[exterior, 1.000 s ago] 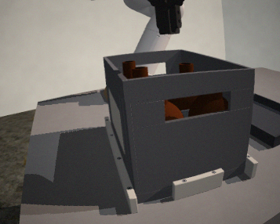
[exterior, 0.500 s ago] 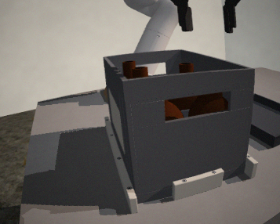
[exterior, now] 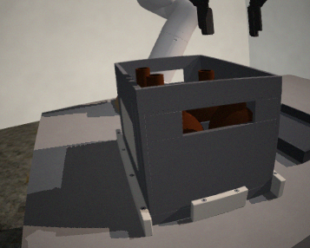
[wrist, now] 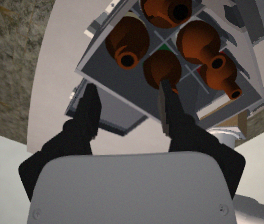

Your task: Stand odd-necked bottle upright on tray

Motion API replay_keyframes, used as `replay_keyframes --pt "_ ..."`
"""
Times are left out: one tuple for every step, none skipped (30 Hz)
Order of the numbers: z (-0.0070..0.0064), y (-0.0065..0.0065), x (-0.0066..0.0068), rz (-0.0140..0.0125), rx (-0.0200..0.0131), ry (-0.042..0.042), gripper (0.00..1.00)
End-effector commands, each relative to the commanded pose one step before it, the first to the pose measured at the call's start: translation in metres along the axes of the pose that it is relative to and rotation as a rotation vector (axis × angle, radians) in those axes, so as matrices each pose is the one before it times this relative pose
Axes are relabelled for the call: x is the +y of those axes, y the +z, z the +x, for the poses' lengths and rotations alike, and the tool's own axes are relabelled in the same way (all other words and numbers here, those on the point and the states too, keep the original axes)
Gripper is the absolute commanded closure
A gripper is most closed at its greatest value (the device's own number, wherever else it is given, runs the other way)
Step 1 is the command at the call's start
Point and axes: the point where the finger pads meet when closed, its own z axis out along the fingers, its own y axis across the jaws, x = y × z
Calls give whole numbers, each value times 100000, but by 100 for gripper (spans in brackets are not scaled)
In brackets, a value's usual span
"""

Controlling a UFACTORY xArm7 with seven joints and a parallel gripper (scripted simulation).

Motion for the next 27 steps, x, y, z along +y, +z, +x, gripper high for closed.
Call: replay_keyframes --pt "45 -216 -52 280 344 20 35" --pt "0 0 0 0 0 0 35" --pt "0 0 0 0 0 0 35" --pt "0 0 0 0 0 0 35" --pt "0 0 0 0 0 0 35" --pt "0 0 0 0 0 0 35" --pt "0 0 0 0 0 0 35" --pt "0 0 0 0 0 0 35" --pt "0 0 0 0 0 0 35" --pt "0 0 0 0 0 0 35" --pt "0 0 0 0 0 0 35" --pt "0 0 0 0 0 0 35" --pt "0 1 0 0 0 0 35" --pt "0 3 0 0 0 0 35" --pt "0 6 0 0 0 0 35" --pt "0 10 0 0 0 0 35" --pt "0 14 0 0 0 0 35" --pt "0 19 0 -1 0 0 35" --pt "0 25 0 -1 0 0 35" --pt "0 31 0 -1 0 0 35" --pt "0 37 0 -1 0 0 35" --pt "0 43 0 -1 0 0 35" --pt "0 50 0 -1 0 0 35" --pt "0 56 0 -1 0 0 35" --pt "0 63 0 -1 -1 0 35" --pt "0 70 0 -1 -1 0 35" --pt "0 0 0 0 0 0 35"
